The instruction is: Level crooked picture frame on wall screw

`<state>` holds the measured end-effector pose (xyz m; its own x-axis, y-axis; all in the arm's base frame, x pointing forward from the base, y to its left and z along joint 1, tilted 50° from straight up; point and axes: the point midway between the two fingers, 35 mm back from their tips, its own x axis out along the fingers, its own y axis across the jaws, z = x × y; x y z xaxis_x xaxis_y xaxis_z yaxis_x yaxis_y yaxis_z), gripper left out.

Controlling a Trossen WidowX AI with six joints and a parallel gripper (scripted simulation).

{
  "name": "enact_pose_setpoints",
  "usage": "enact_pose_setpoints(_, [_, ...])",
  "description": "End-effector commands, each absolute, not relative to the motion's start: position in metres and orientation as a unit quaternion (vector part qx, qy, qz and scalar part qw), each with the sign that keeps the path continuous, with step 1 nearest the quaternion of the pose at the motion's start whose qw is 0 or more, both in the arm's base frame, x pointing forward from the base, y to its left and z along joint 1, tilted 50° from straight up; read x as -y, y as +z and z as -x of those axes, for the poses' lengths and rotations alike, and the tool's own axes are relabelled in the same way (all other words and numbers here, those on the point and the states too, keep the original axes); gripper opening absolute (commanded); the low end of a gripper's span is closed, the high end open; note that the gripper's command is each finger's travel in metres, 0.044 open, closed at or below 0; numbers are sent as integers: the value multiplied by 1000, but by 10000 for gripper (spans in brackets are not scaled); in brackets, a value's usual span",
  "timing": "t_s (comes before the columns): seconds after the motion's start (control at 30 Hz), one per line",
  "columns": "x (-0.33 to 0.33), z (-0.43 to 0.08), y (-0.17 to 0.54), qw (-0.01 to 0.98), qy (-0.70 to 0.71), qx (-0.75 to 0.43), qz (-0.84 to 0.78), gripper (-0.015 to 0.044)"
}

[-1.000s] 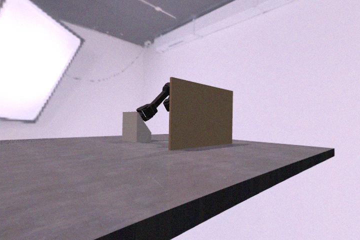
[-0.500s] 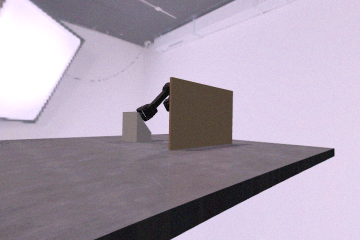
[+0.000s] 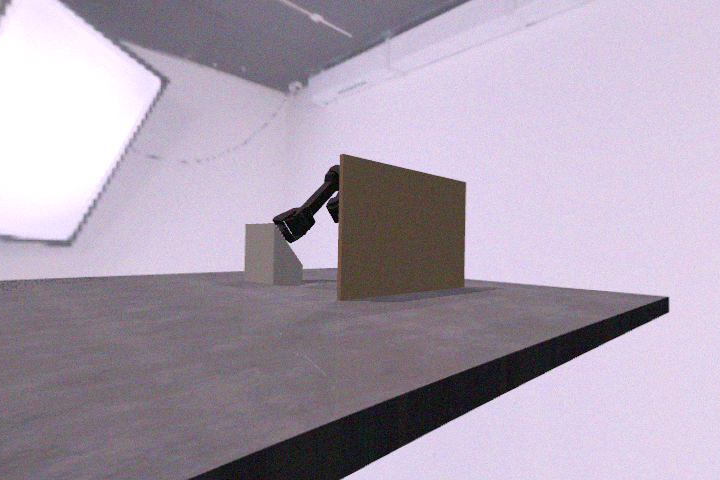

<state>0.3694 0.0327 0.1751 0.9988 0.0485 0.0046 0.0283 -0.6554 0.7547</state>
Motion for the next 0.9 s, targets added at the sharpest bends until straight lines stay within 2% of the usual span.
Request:
enact_pose_setpoints(0.0, [-31, -370, 178, 413, 13, -18, -911, 0])
enact_pose_setpoints(0.87, [-27, -370, 182, 413, 13, -18, -911, 0])
